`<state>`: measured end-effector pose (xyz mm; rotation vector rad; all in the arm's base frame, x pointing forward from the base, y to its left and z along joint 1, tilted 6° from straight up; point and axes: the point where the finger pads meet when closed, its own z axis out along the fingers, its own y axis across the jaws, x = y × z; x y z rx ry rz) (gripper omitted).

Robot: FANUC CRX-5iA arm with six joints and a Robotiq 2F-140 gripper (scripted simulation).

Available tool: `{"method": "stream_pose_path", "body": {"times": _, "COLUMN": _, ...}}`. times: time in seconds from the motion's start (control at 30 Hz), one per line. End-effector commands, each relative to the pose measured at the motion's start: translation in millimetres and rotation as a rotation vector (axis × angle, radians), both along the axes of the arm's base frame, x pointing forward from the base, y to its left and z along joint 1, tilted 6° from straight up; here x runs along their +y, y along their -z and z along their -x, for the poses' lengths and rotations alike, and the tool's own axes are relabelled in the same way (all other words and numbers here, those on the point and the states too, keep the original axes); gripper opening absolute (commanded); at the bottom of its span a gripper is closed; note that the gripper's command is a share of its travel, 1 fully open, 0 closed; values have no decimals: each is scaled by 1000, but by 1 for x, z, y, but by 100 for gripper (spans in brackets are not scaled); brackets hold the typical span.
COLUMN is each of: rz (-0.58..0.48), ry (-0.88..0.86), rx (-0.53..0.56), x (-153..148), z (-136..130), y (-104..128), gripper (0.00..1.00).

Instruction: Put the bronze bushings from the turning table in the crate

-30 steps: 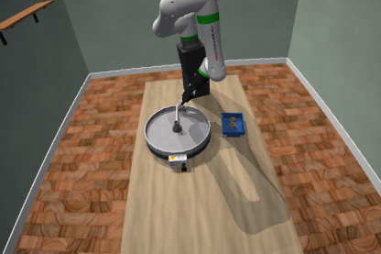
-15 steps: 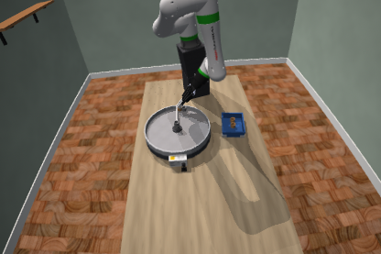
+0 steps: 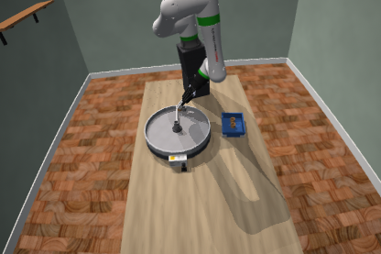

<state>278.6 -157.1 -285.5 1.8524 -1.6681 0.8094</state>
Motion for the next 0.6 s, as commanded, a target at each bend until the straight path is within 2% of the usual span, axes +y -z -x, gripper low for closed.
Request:
{"method": "stream_pose_path", "body": {"times": 0.0, "rz": 0, "ry": 0, "rx": 0, "x": 0, "z": 0, "y": 2, "gripper": 6}}
{"method": "stream_pose_path", "body": {"times": 0.57, "rz": 0, "ry": 0, "rx": 0, "x": 0, "z": 0, "y": 4, "gripper": 6}}
